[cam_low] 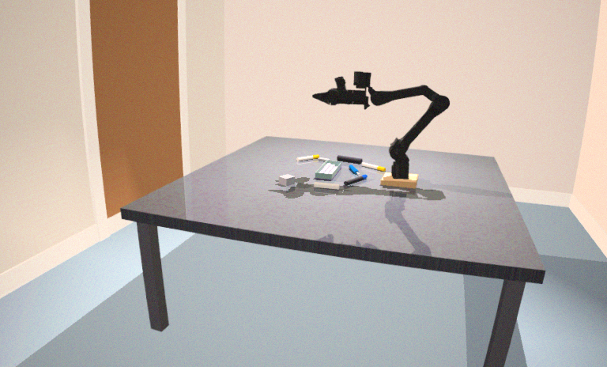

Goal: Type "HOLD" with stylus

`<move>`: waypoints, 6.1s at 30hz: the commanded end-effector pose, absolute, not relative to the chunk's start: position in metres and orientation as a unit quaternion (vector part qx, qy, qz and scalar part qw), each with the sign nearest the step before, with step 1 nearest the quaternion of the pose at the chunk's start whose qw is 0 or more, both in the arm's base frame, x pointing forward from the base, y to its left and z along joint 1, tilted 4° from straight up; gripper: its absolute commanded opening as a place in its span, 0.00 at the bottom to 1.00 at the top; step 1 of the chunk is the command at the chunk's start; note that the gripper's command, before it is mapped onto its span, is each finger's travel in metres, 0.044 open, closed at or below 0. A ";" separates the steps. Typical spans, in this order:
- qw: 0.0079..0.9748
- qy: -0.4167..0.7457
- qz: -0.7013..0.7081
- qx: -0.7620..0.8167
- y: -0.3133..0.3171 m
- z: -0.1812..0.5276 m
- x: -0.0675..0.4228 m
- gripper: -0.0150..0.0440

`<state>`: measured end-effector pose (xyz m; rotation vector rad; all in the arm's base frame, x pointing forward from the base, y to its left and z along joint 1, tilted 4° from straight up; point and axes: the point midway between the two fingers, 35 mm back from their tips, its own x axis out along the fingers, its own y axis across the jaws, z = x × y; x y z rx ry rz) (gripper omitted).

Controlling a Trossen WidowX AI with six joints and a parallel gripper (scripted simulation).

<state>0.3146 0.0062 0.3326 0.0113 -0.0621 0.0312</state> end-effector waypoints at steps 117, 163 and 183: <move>0.732 0.678 -0.064 0.030 -0.019 0.129 0.269 0.25; 0.499 0.300 0.680 -0.445 -0.115 0.095 0.189 0.51; 0.499 0.300 0.680 -0.445 -0.116 0.083 0.190 0.51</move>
